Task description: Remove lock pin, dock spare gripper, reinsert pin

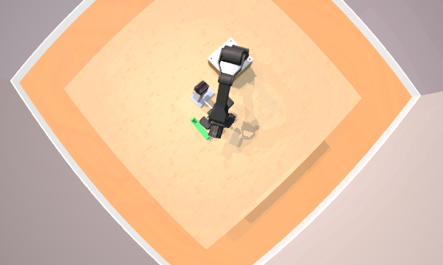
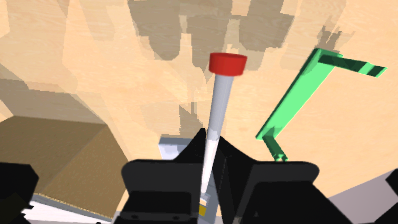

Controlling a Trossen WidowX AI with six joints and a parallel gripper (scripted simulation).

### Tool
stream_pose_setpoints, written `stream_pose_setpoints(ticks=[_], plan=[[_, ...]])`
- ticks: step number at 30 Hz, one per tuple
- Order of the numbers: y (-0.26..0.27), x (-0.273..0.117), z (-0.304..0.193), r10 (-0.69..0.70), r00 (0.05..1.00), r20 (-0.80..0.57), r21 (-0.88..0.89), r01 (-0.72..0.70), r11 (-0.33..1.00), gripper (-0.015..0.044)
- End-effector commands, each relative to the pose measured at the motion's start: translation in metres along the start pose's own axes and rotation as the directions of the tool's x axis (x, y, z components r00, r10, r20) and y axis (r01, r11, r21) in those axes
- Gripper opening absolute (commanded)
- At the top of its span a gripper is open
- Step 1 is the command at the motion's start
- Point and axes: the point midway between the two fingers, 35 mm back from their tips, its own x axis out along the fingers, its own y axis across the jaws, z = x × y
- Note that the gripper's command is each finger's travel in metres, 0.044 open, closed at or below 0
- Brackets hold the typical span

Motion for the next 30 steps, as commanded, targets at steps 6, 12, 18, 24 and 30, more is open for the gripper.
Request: stream_pose_setpoints(ticks=[6,12,18,24,30], plan=[[-0.003,-0.001,-0.005,-0.003,1.000,0.007,-0.002,0.003,1.000,0.0000],[0.000,0.001,-0.009,-0.003,1.000,0.006,-0.003,0.003,1.000,0.0000],[-0.003,0.002,-0.014,0.001,1.000,0.007,-0.004,-0.001,1.000,0.0000],[-0.003,0.004,-0.018,0.003,1.000,0.006,-0.004,-0.003,1.000,0.0000],[-0.002,0.005,-0.023,0.004,1.000,0.007,-0.005,-0.004,1.000,0.0000]])
